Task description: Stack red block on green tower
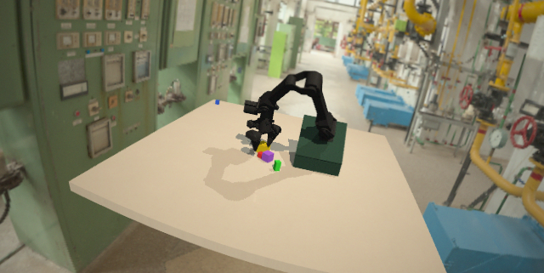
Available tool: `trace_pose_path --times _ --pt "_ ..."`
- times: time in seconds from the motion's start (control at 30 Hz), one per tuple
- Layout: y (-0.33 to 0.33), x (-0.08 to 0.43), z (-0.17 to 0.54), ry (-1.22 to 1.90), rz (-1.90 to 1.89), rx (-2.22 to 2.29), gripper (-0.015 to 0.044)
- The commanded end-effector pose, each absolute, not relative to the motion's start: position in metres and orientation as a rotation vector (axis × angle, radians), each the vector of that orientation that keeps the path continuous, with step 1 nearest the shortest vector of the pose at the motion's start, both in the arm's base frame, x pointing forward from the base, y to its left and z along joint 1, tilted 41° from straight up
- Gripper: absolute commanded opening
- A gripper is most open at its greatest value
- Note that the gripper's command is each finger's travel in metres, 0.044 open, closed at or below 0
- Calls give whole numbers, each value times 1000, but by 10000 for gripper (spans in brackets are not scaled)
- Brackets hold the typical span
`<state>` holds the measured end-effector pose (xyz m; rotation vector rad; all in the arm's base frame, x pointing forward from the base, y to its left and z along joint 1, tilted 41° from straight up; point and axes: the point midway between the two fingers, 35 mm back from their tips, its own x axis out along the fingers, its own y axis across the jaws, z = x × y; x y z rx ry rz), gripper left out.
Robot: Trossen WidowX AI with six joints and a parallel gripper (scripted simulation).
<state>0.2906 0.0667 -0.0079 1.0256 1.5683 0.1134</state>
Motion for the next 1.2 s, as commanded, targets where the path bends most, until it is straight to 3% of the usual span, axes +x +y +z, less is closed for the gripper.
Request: trace_pose_path --times 0.0,1.17 --pt "70 290 -12 1573 121 1027 440" --pt "90 293 -34 1574 122 1028 440"
